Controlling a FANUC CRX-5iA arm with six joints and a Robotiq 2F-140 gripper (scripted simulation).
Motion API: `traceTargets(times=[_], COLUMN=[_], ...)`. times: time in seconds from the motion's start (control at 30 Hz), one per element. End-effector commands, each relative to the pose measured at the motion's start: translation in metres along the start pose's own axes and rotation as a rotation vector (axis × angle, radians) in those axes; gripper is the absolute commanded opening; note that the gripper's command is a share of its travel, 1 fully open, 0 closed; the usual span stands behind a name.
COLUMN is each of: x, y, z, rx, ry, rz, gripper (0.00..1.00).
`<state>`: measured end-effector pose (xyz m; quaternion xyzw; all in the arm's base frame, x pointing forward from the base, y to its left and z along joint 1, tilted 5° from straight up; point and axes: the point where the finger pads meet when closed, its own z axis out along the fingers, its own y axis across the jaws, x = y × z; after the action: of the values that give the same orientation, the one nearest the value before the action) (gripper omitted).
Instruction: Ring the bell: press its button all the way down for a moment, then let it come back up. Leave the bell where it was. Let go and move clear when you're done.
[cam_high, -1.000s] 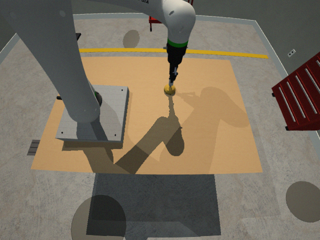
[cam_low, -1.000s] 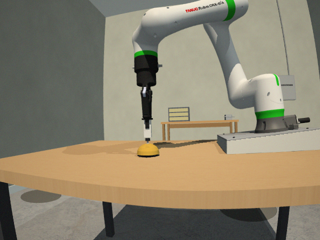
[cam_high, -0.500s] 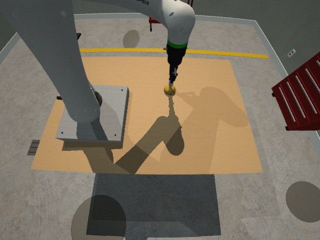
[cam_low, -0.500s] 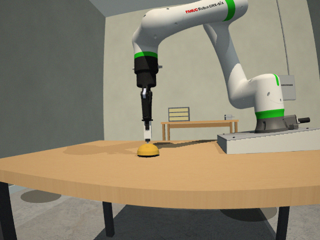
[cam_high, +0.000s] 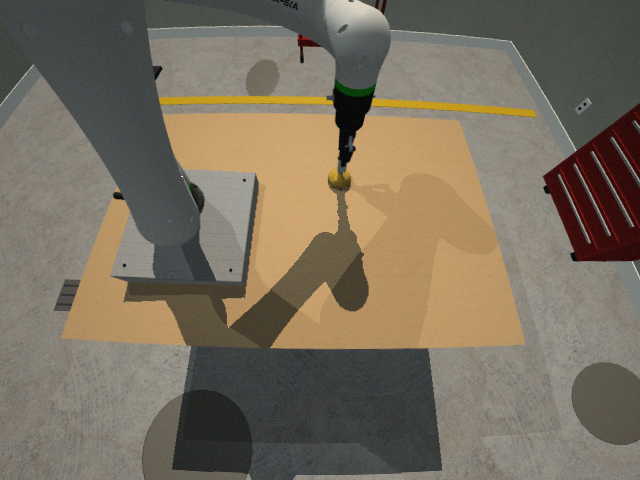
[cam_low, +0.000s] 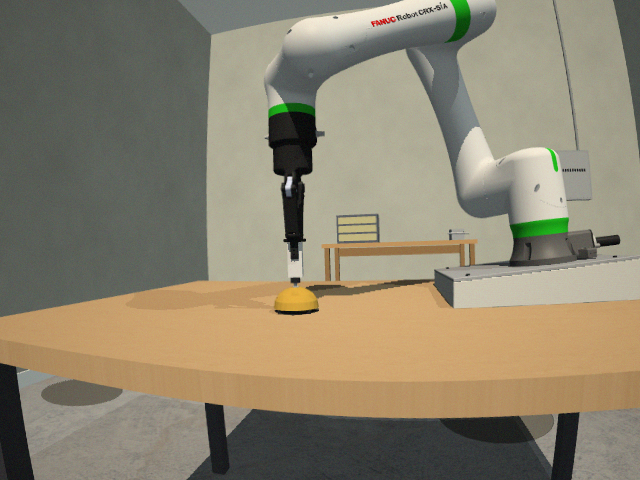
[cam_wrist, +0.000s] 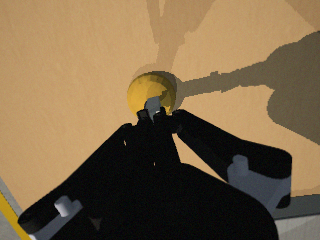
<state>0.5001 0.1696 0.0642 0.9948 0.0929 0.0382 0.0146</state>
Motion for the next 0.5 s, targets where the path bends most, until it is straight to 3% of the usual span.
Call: traceTargets(times=[0.0, 0.47], x=[0.0002, 0.0002], y=[0.0000, 0.0000], z=[-0.0002, 0.0025], rx=[0.000, 0.000], ry=[0.000, 0.000], rz=[0.000, 0.000], gripper=[0.00, 0.00])
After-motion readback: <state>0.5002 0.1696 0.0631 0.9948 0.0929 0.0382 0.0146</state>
